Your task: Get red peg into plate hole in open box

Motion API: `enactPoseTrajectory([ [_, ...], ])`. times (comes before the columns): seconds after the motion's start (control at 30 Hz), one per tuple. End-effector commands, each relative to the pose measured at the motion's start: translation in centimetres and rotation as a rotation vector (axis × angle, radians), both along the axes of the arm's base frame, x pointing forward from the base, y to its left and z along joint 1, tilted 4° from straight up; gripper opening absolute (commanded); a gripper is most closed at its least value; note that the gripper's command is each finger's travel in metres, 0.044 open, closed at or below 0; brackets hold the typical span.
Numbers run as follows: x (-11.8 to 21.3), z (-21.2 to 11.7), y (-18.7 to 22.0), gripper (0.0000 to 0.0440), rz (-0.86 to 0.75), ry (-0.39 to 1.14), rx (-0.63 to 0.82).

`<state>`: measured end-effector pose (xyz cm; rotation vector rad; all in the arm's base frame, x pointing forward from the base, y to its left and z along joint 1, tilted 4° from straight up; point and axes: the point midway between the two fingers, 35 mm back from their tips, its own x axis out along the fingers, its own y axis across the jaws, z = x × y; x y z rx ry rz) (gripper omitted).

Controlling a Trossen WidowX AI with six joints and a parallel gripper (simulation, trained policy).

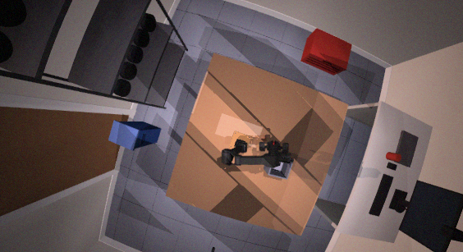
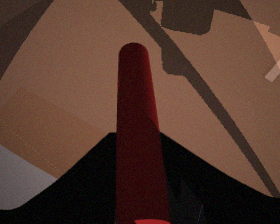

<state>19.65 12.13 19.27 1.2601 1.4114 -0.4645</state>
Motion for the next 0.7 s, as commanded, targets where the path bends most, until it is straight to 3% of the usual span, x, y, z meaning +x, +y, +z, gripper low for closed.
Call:
enactPoseTrajectory([
  [0.0,0.6,1.7,-1.2,0.0,-0.017,-0.057,-0.027],
  [0.27,1.9,3.8,-4.5,0.0,-0.087,-0.111,-0.111],
  [0.67,3.6,3.8,-8.9,0.0,-0.181,-0.064,-0.2],
])
